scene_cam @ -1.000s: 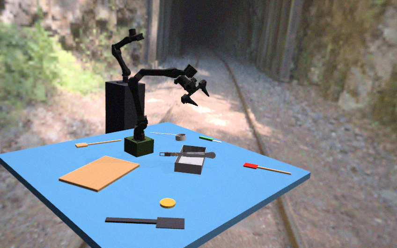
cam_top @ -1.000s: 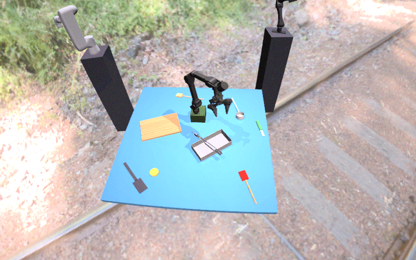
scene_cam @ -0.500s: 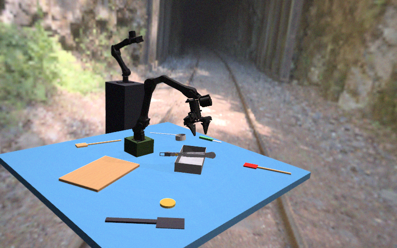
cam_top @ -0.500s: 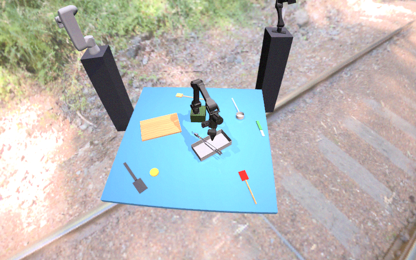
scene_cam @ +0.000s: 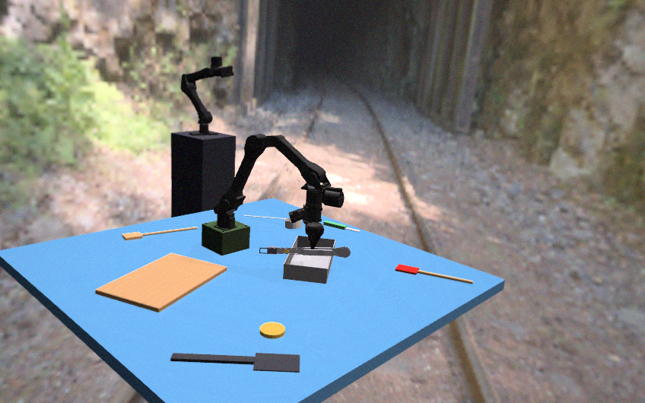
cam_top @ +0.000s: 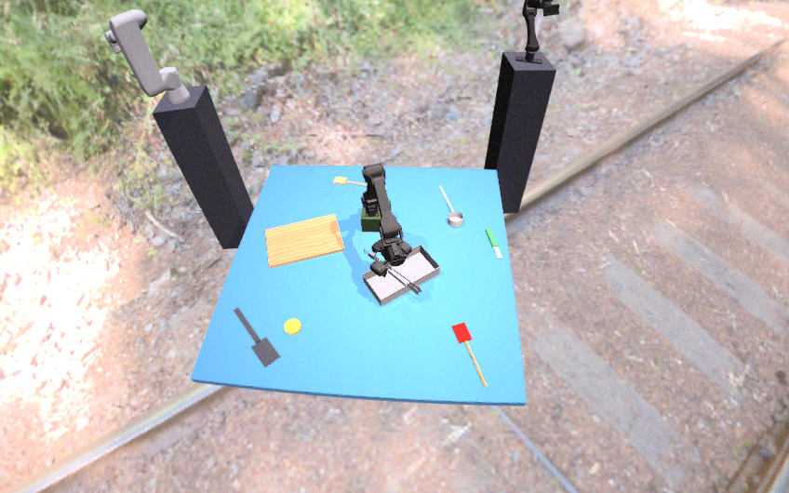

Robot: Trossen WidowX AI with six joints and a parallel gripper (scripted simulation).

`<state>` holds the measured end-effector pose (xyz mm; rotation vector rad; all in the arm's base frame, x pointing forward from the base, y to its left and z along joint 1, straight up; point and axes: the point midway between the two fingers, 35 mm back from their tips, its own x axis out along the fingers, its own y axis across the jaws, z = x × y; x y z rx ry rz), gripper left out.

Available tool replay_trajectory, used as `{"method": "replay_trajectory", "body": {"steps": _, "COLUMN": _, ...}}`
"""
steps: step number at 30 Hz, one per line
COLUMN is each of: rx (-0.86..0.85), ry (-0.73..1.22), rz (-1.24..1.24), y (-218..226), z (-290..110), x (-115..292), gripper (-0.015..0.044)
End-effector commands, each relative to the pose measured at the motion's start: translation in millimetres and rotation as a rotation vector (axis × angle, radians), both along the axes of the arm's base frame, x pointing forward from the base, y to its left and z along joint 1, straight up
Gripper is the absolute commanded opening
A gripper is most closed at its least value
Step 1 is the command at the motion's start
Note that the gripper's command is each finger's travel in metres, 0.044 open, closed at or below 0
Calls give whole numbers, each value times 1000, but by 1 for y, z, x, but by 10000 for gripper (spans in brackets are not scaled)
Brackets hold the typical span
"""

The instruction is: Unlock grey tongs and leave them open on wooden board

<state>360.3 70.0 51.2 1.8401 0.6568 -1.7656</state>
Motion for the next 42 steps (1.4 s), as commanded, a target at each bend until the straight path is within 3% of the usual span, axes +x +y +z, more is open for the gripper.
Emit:
{"method": "replay_trajectory", "body": {"steps": 1, "rx": 6, "ry": 10, "rz": -12, "y": 3, "z": -2, "x": -6, "gripper": 440}}
{"method": "replay_trajectory", "body": {"steps": 42, "rx": 6, "ry": 10, "rz": -12, "y": 4, "z": -57, "x": -4, "gripper": 440}}
